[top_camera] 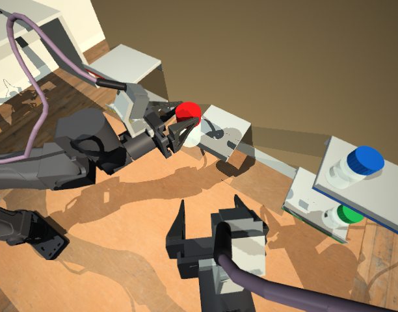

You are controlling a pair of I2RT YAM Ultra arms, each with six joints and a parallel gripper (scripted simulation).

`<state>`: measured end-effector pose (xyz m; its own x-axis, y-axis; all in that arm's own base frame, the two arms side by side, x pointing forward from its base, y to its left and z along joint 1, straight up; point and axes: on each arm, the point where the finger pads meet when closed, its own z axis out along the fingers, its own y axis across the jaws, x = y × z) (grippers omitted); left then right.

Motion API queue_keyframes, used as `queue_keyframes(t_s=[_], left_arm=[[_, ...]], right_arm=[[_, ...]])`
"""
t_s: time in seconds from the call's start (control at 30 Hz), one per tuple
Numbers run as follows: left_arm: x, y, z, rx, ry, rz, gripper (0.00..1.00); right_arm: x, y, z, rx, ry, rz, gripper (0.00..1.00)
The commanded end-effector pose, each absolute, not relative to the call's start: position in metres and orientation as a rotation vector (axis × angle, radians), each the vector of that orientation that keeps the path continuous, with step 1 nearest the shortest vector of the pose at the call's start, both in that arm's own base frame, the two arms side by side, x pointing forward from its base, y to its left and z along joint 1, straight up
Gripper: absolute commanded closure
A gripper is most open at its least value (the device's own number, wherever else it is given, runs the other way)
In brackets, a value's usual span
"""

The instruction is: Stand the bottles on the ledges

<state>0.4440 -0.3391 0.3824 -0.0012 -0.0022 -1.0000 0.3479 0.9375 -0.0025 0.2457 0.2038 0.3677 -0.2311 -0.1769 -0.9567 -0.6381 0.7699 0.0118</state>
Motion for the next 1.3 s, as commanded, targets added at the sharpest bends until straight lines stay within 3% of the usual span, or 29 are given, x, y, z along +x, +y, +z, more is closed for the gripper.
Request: queue_keyframes(t_s=[0.0, 1.1, 1.27], left_arm=[[0.428, -0.329, 0.408, 0.229, 1.492, -0.294, 0.51], [0.430, -0.318, 0.383, 0.273, 1.613, -0.196, 0.51], [0.427, -0.311, 0.423, 0.325, 1.581, -0.287, 0.51]], right_arm=[[0.241, 0.199, 0.389, -0.613, 1.737, 0.494, 0.13], [0.241, 0.199, 0.389, -0.613, 1.737, 0.494, 0.13], [0.241, 0.199, 0.389, -0.613, 1.737, 0.494, 0.13]])
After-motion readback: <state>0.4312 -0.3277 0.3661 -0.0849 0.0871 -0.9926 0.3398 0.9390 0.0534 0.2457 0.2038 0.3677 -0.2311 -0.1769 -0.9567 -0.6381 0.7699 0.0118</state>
